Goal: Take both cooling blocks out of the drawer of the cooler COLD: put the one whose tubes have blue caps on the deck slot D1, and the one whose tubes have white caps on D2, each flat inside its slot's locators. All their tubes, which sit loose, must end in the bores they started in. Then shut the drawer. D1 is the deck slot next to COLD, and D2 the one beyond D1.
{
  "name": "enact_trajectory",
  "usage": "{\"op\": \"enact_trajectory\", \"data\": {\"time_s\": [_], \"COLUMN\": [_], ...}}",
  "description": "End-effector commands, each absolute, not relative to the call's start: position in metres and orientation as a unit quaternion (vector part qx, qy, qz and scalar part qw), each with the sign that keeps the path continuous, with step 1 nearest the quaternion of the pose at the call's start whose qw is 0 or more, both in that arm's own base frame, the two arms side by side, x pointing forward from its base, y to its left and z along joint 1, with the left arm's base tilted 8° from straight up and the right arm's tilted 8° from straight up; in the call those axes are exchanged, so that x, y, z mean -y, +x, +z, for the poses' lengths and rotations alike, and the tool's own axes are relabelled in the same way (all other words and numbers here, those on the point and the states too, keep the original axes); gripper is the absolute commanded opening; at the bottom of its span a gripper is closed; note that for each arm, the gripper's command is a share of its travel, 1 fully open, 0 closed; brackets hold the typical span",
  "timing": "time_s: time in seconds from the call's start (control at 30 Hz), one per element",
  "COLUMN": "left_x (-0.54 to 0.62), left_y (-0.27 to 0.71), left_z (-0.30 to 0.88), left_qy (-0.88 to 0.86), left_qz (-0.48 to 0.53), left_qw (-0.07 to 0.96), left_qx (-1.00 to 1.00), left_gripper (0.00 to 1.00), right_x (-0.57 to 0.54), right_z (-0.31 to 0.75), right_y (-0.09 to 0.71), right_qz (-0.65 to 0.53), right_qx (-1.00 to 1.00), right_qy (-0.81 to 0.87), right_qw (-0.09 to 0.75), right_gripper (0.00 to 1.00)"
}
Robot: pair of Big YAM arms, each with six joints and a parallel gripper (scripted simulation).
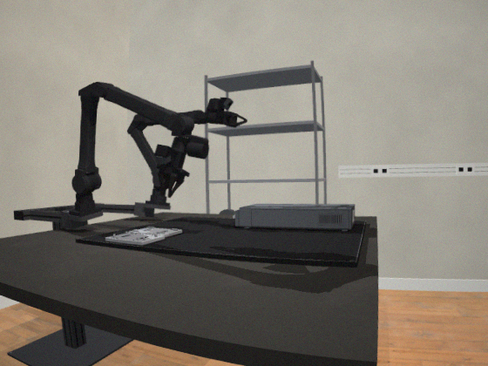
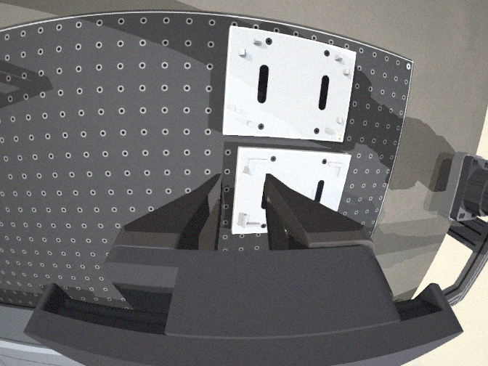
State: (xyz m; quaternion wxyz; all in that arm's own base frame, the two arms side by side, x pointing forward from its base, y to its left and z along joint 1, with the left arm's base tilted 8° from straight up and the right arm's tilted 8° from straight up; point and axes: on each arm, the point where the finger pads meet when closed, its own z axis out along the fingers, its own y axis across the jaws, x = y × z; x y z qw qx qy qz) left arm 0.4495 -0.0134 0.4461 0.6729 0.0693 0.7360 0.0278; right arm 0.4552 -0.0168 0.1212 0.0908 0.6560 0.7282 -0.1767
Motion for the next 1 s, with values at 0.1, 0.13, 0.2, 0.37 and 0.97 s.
{"op": "enact_trajectory", "data": {"time_s": [0.1, 0.13, 0.2, 0.37, 0.97], "left_x": [0.03, 0.031, 0.031, 0.031, 0.045], "left_y": [0.429, 0.427, 0.428, 0.436, 0.389], "left_z": [0.549, 0.554, 0.553, 0.545, 0.612], "left_qy": [0.069, 0.068, 0.07, 0.072, 0.082], "left_qz": [0.021, 0.02, 0.022, 0.022, 0.0], "left_qw": [0.703, 0.703, 0.702, 0.694, 0.772], "left_qx": [-0.707, -0.707, -0.708, -0.716, -0.63], "left_gripper": [0.0, 0.0, 0.0, 0.0, 0.0], "right_x": [0.014, 0.014, 0.014, 0.014, 0.014], "right_z": [0.137, 0.137, 0.137, 0.137, 0.137], "right_y": [0.467, 0.467, 0.467, 0.467, 0.467], "right_qz": [-0.161, -0.161, -0.161, -0.161, -0.161], "right_qx": [-0.727, -0.727, -0.727, -0.727, -0.727], "right_qy": [0.659, 0.659, 0.659, 0.659, 0.659], "right_qw": [0.105, 0.105, 0.105, 0.105, 0.105], "right_gripper": [0.28, 0.28, 0.28, 0.28, 0.28]}}
